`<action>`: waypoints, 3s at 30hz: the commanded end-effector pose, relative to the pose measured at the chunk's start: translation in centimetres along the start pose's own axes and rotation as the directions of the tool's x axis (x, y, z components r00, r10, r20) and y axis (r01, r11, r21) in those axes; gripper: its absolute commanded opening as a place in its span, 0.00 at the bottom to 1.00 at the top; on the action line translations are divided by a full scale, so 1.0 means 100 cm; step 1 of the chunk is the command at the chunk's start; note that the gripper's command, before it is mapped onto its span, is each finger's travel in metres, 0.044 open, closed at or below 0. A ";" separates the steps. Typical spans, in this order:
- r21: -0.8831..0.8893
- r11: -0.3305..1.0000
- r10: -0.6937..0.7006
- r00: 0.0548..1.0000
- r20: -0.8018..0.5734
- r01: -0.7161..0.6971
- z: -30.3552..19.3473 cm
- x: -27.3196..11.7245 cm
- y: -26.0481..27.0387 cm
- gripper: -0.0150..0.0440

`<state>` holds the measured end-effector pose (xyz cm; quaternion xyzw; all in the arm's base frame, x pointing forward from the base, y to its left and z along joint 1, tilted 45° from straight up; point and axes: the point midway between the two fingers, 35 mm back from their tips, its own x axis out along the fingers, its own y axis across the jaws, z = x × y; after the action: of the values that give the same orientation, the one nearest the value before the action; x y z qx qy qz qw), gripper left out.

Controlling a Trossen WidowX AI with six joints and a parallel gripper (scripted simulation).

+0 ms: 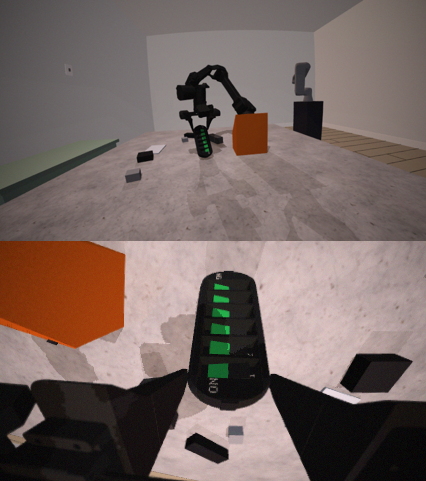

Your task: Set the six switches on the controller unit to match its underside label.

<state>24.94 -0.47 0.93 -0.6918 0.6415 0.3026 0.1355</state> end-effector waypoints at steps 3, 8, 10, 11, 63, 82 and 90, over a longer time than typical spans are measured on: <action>-0.001 1.000 0.007 1.000 -0.006 -0.007 0.009 -0.001 0.000 0.82; -0.001 1.000 0.007 1.000 -0.016 -0.007 0.013 -0.003 0.000 0.82; -0.001 1.000 0.007 1.000 -0.021 -0.007 0.015 -0.004 0.000 0.82; -0.001 1.000 0.007 1.000 -0.023 -0.007 0.016 -0.004 0.000 0.82; -0.001 1.000 0.006 0.999 -0.049 -0.006 0.057 -0.017 0.000 0.83; -0.001 1.000 0.006 1.000 -0.004 -0.006 0.072 -0.019 0.000 0.83; -0.001 1.000 0.006 1.000 0.015 -0.006 0.078 -0.020 0.000 0.83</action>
<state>23.28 5.50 -3.35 -0.6956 0.6382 0.3009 0.1348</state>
